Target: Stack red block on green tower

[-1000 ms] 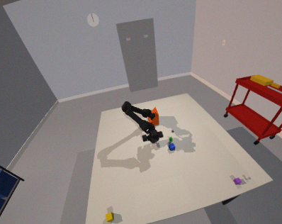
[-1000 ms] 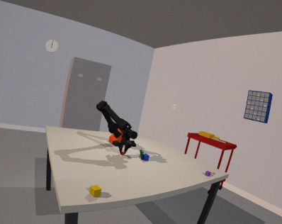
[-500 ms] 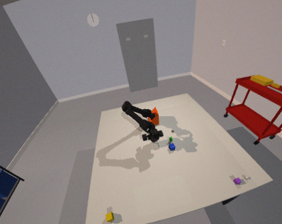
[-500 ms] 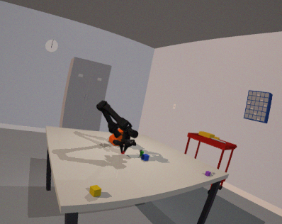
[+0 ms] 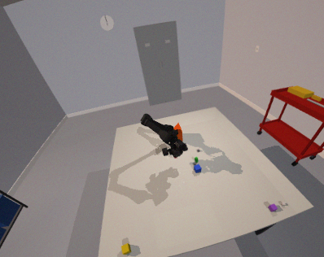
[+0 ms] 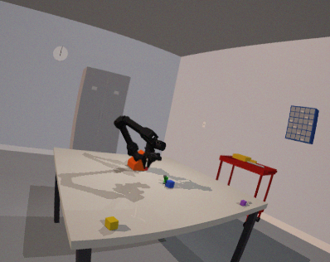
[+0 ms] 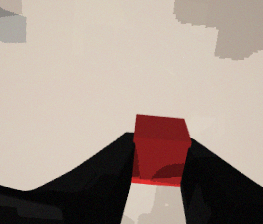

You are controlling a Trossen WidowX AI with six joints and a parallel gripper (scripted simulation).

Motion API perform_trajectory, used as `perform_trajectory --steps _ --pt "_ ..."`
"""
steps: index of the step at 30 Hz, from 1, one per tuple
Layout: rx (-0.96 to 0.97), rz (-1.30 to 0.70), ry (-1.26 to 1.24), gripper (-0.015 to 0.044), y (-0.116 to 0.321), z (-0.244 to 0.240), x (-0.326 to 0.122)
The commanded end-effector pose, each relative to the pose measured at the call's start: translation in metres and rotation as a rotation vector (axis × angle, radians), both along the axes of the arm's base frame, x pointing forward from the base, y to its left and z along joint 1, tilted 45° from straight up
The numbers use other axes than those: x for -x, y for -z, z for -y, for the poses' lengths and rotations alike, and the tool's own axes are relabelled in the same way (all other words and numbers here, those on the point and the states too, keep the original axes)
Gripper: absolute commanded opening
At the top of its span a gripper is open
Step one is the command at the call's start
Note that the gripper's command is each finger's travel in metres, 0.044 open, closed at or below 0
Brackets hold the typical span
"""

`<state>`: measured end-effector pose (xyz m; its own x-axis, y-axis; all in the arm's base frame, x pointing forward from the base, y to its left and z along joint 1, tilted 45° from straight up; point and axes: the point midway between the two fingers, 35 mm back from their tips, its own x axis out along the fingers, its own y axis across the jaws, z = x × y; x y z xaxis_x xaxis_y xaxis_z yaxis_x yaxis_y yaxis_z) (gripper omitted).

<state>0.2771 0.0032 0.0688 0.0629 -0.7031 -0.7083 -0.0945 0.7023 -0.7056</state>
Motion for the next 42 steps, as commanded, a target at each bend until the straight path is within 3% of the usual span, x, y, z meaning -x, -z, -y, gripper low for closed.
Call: perform_trajectory --steps 1,15,42 --pt "-0.007 0.012 0.004 0.0000 -0.017 -0.015 0.001" --pt "-0.008 0.012 0.004 0.0000 -0.025 -0.029 0.001" --pt "-0.020 0.014 0.003 0.0000 0.076 -0.138 -0.011"
